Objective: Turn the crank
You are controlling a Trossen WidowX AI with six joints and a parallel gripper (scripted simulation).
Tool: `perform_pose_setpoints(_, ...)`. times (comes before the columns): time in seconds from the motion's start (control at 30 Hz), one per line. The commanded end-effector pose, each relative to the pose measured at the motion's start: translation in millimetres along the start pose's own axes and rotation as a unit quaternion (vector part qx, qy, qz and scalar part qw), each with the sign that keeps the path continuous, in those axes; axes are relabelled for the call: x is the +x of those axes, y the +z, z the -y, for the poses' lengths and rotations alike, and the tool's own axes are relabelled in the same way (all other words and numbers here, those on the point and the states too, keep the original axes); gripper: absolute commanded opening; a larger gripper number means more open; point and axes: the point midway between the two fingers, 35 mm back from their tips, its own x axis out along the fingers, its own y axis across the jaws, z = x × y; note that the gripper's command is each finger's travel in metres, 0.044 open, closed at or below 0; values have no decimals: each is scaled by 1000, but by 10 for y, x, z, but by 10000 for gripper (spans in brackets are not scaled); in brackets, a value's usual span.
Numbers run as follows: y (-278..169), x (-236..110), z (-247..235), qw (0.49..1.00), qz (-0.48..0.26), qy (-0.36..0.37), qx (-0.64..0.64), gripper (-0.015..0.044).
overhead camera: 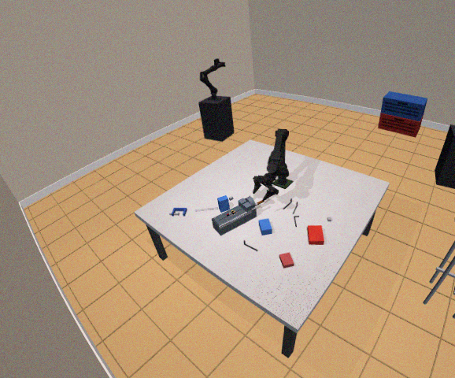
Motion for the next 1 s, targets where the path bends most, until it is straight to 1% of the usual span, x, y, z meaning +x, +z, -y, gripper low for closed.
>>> perform_pose_setpoints(0.0, -117, 93, 22, 1000, -6, -6, -3, 440)
perform_pose_setpoints(0.97, -402, 391, 17, 1000, -6, -6, -3, 440)
